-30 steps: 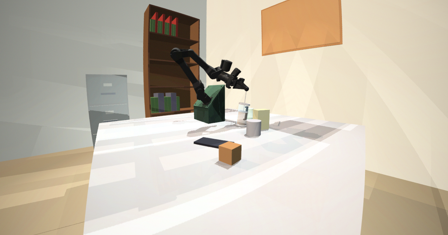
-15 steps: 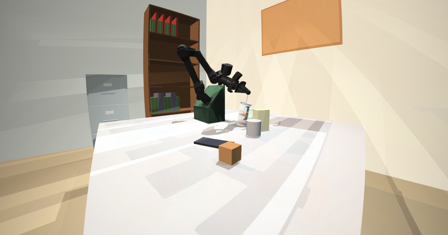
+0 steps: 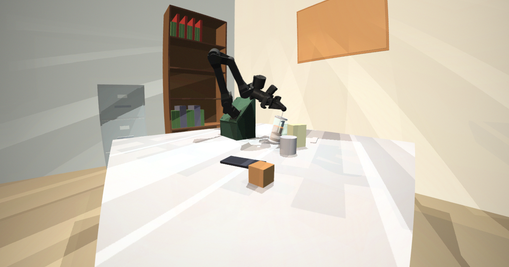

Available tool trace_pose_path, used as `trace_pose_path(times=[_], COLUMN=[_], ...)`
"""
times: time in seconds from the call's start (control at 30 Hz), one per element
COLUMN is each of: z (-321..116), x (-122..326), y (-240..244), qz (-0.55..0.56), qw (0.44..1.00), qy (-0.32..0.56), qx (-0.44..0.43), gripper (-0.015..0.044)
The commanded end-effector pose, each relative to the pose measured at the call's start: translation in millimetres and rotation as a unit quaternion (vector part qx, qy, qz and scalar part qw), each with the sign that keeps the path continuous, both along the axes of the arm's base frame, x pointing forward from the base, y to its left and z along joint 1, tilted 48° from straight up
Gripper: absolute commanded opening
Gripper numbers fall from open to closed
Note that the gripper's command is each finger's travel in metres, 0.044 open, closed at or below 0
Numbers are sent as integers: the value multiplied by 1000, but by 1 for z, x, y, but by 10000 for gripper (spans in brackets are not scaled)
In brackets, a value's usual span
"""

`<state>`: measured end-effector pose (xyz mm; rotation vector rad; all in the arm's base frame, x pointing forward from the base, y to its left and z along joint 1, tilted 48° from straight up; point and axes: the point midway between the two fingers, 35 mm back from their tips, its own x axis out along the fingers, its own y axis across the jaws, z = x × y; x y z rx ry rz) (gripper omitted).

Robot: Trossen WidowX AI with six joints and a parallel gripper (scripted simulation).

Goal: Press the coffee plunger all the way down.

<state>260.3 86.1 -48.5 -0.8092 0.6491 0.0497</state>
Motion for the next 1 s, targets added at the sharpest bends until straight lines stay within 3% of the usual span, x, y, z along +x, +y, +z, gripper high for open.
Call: trace_pose_path(times=[0.0, 0.97], z=[-10, -14], x=[-5, 1], y=[-15, -11], qz=[-11, -11], qw=[999, 999], qy=[22, 22], qx=[-27, -27], gripper=[116, 116])
